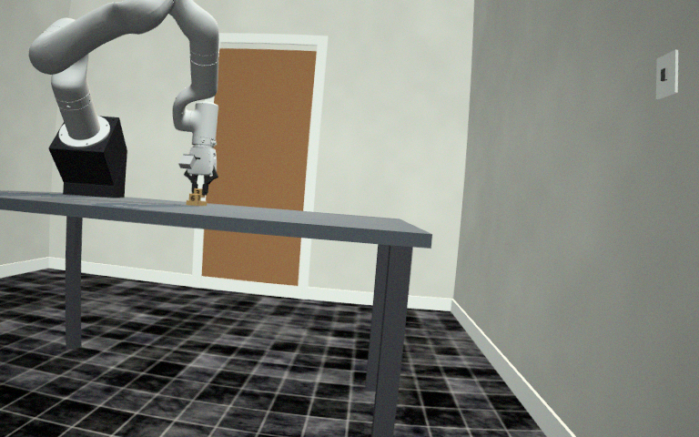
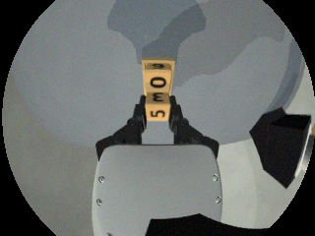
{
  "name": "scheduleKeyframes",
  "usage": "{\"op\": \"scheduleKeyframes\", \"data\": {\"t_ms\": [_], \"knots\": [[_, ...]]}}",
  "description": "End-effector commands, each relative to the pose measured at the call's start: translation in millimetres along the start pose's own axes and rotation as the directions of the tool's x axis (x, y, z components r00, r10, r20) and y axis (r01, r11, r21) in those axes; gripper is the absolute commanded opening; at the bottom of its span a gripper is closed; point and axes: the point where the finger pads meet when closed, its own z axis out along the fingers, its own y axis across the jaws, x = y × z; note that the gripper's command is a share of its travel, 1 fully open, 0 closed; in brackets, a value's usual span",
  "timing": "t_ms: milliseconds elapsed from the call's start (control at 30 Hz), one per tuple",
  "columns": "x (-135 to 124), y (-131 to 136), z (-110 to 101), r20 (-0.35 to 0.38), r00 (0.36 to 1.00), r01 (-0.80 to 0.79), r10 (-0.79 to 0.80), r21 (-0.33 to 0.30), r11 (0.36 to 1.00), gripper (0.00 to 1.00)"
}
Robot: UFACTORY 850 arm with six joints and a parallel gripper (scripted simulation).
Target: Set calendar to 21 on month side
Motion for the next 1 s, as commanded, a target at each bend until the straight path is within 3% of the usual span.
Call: {"op": "scheduleKeyframes", "data": {"t_ms": [0, 967], "knots": [[-0.2, -0.6, 2.8, 0.000, 1.000, 0.000, 0.000, 0.001, 1.000, 0.29], [-0.2, -0.6, 8.8, 0.000, 1.000, 0.000, 0.000, 0.001, 1.000, 0.29]]}}
